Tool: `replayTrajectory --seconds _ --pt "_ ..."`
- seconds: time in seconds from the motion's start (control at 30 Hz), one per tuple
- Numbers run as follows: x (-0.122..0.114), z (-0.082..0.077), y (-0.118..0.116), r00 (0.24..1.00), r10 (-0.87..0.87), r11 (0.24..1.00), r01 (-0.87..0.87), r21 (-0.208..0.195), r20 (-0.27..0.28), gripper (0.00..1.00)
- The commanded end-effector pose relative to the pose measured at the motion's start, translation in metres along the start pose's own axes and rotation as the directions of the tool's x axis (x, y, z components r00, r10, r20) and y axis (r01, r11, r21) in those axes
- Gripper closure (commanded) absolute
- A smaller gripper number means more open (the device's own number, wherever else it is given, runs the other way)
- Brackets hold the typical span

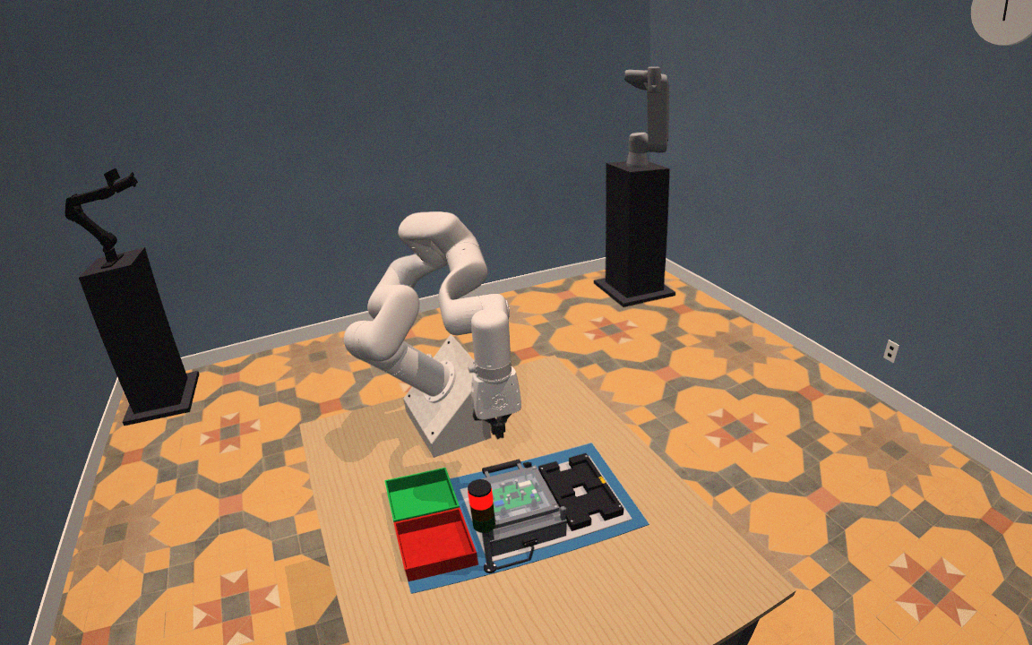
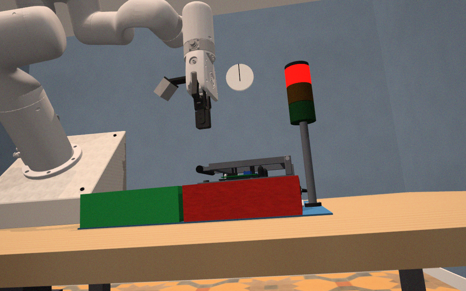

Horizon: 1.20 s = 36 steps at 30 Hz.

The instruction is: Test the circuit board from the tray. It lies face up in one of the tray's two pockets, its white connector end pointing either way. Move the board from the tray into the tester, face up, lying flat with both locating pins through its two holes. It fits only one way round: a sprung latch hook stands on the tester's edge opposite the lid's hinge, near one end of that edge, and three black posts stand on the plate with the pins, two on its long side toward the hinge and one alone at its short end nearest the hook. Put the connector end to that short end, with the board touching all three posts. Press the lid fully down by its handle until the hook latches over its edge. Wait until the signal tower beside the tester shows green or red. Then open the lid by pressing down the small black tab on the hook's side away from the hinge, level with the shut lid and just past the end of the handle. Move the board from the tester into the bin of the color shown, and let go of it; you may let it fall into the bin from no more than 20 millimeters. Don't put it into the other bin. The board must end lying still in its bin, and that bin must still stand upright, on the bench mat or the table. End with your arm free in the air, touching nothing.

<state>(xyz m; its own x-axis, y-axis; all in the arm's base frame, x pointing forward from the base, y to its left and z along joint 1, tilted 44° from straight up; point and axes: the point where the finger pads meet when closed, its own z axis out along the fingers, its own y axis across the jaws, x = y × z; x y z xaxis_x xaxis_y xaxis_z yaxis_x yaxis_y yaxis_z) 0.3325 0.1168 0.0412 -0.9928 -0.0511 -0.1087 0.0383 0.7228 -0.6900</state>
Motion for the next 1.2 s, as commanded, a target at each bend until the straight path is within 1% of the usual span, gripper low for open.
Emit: replayTrajectory --seconds 0.0,0.33,0.47,0.7,0.83,1.17 --pt "-0.001 -0.002 0.001 1.000 -0.001 1.000 0.001 -0.002 0.003 1.00" --pt "-0.001 -0.002 0.006 1.000 -0.001 1.000 0.001 -0.002 0.003 1.00" --pt "-0.001 -0.002 0.019 1.000 -0.001 1.000 0.001 -0.002 0.003 1.00" --pt "-0.001 -0.002 0.048 1.000 -0.001 1.000 0.001 -0.002 0.003 1.00" --pt "-0.001 -0.002 0.060 1.000 -0.001 1.000 0.001 -0.002 0.003 1.00" --pt "-0.001 -0.001 0.064 1.000 -0.001 1.000 0.001 -0.002 0.003 1.00"
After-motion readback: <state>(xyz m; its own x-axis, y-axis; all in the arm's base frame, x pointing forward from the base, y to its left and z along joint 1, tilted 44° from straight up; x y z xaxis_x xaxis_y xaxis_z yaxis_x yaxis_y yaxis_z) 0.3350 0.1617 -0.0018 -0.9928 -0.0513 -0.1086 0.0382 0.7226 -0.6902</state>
